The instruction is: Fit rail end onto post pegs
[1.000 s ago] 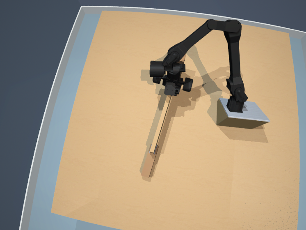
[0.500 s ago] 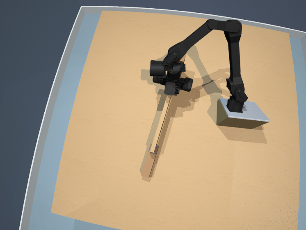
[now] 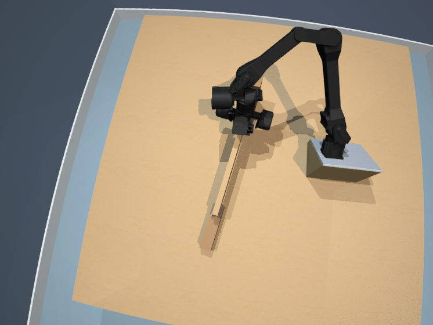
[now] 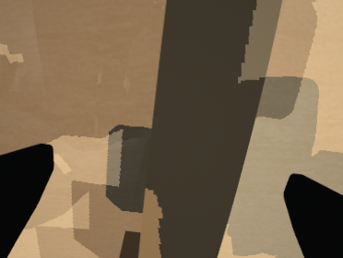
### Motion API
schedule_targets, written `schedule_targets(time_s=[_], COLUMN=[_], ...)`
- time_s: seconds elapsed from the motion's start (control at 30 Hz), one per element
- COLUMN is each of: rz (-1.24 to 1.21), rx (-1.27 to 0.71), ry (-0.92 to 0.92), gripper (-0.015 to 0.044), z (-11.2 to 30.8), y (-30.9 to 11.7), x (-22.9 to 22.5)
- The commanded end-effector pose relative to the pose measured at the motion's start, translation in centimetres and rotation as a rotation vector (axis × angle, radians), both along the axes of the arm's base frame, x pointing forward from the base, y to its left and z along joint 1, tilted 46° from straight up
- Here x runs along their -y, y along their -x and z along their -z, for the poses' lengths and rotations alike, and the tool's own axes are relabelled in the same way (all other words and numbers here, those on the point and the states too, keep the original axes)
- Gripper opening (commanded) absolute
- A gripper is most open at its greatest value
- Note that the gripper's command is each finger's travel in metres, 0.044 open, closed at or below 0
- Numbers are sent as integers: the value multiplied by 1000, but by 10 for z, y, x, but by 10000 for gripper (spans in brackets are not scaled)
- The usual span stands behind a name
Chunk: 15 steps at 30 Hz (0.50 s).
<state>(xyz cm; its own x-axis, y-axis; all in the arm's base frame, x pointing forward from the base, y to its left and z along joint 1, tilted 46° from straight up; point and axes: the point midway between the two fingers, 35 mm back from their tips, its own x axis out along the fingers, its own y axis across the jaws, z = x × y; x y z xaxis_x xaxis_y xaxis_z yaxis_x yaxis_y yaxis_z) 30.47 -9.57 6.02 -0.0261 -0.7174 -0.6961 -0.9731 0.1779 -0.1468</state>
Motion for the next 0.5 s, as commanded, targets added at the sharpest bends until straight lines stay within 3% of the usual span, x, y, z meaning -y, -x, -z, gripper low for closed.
schedule_targets(time_s=[0.0, 0.47], rz=[-17, -18], rx=[4, 4], ry=[6, 7], gripper=[440, 440], z=[3, 3], y=[-6, -7], x=[-32, -34])
